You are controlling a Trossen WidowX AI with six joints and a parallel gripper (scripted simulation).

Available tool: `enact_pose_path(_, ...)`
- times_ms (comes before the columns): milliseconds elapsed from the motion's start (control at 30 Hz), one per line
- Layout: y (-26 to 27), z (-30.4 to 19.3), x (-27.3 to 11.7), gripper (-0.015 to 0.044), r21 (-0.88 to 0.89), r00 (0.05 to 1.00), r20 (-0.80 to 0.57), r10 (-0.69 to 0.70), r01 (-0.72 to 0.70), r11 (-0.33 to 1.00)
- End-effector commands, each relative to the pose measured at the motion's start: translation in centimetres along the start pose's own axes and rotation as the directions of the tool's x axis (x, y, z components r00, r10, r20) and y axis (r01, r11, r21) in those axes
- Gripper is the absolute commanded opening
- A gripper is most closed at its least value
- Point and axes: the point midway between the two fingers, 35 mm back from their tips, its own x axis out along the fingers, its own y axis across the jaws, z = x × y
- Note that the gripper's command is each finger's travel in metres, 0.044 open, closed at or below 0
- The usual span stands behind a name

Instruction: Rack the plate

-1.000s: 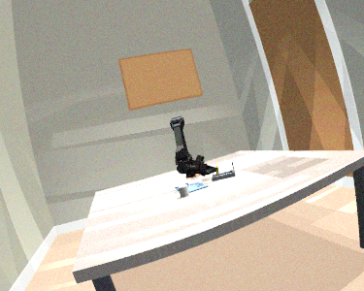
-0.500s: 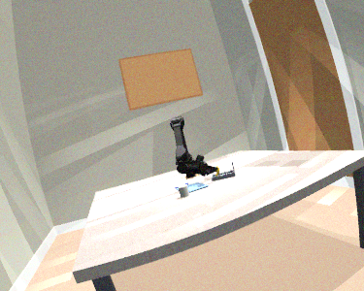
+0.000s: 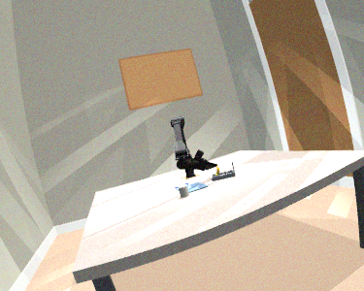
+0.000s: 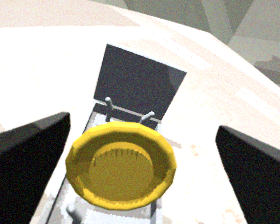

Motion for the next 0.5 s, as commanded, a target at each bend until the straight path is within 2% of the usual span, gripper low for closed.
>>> enact_pose_path(0,-1.3,3.3,-0.9,0.04,-0.014,1.0,0.016,-0.012,0.013,1.0)
enact_pose_path(133,-1.9,8.4,-2.3,0.04,-0.024,0.999,0.04,-0.026,0.027,0.999)
enact_pose_path(333,-2.1,8.6,-2.3,0.04,-0.021,0.999,0.037,-0.027,0.028,0.999)
enact_pose_path(467,-2.8,8.6,-2.8,0.04,0.053,0.998,-0.047,-0.033,0.035,0.998)
